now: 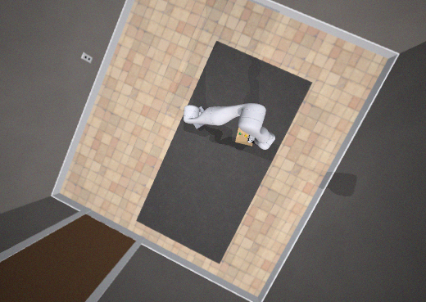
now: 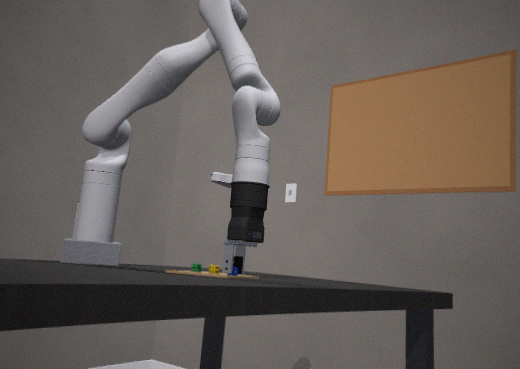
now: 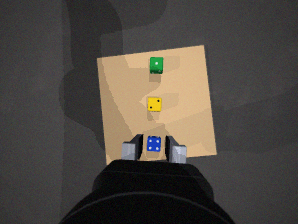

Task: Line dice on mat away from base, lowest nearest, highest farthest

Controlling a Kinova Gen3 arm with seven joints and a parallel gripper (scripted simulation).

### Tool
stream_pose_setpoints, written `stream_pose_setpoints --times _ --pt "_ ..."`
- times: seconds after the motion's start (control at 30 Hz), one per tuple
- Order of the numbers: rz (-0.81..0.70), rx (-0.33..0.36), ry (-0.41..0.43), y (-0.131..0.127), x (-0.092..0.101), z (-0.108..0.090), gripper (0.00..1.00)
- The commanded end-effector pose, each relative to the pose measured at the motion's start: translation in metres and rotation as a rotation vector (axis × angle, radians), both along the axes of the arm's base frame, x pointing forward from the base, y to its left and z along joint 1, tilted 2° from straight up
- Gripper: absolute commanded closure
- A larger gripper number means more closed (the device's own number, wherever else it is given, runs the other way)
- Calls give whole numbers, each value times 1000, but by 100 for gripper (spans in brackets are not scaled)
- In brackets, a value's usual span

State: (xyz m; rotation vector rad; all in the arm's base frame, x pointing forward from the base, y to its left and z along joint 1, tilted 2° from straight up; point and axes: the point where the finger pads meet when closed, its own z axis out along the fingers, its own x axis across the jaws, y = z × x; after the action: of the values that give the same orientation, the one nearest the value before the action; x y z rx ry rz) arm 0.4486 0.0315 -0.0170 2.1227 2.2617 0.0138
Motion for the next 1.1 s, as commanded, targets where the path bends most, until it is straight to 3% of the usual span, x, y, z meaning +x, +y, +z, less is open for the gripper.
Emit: stream_pose_setpoints --times 0.0,0.33,0.4,0.73,1.03,1.07 --pt "12 -2 1 -1 -1 0 36" --pt "4 -4 0 0 -1 37 36" --pt "4 -4 0 0 -1 37 36" --pt "5 -1 2 2 -3 84 36" --pt "3 -2 -5 1 -2 91 36" --pt "3 -2 -5 1 -2 91 0"
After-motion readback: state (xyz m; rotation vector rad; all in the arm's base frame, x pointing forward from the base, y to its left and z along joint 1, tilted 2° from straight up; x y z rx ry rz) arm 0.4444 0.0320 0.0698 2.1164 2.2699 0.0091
